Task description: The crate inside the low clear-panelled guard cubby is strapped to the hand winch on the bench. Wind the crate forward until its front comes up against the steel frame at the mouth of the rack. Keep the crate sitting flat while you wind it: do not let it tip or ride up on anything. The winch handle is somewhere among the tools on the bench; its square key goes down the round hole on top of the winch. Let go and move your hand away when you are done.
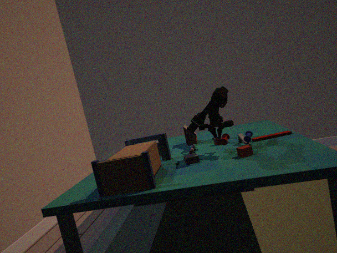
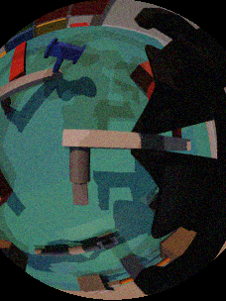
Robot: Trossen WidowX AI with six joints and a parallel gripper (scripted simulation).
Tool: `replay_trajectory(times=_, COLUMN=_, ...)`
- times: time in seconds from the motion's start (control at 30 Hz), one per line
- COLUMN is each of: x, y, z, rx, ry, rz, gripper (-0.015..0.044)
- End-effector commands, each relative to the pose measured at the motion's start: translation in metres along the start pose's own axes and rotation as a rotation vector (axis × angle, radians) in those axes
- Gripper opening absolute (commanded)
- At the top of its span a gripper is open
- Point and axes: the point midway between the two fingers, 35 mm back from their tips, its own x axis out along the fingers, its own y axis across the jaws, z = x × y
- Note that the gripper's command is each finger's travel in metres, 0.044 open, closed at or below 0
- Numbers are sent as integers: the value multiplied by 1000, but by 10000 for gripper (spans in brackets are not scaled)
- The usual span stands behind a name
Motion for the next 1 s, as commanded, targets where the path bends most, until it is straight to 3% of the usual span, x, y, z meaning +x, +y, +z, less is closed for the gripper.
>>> replay_trajectory(times=0.0, x=-69, y=1, z=3, rx=-3, ry=48, rz=-20, gripper=0)
replay_trajectory(times=0.1, x=-85, y=2, z=6, rx=-1, ry=55, rz=-24, gripper=0)
replay_trajectory(times=0.37, x=-86, y=8, z=2, rx=41, ry=66, rz=-19, gripper=0)
replay_trajectory(times=0.97, x=-112, y=167, z=-47, rx=1006, ry=143, rz=27, gripper=0)
